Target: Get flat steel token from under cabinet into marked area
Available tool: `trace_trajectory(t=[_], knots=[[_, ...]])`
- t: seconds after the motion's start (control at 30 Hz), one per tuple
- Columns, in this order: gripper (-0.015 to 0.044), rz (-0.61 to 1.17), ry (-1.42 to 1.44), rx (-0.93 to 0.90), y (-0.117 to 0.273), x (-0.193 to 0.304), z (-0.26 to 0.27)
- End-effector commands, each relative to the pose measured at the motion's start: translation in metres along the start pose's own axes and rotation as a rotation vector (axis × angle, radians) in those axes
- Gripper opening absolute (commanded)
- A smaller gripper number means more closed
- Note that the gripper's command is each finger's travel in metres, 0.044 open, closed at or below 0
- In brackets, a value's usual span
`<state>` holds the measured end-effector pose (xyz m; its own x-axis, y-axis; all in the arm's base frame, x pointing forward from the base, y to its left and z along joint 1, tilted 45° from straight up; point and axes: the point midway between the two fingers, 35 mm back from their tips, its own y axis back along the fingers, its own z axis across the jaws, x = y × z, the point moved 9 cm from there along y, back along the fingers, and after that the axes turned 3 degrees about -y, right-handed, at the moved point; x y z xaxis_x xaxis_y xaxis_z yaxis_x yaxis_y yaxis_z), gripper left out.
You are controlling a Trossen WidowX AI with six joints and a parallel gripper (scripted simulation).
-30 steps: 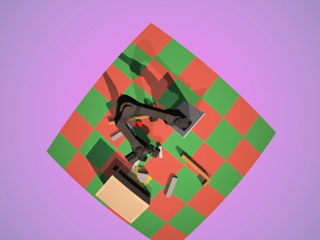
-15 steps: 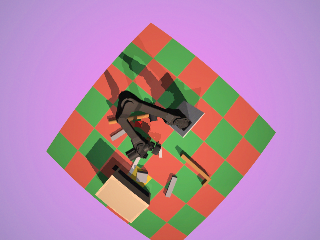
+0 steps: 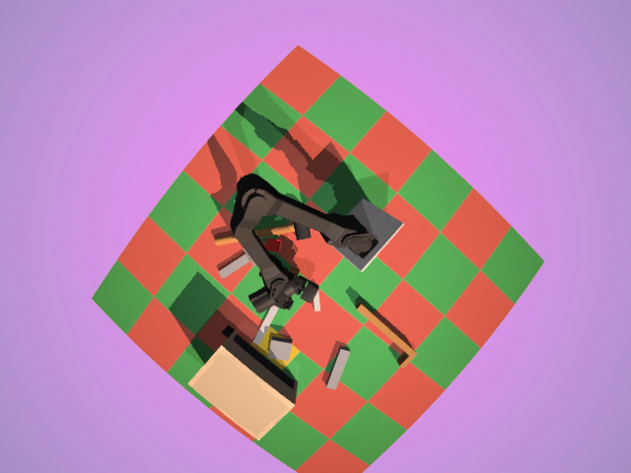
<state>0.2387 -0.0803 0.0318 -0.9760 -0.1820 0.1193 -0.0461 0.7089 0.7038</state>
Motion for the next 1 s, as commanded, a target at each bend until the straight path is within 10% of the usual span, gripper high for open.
trace_trajectory(t=[0.0, 0.33, 0.97], knots=[[0.0000, 0.001, 0.006, -0.001, 0.0011, 0.0011, -0.0012], [0.0200, 0.004, 0.003, -0.002, 0.0001, 0.0012, -0.0009], [0.0270, 0.004, 0.005, -0.004, 0.0012, 0.0019, -0.0013]])
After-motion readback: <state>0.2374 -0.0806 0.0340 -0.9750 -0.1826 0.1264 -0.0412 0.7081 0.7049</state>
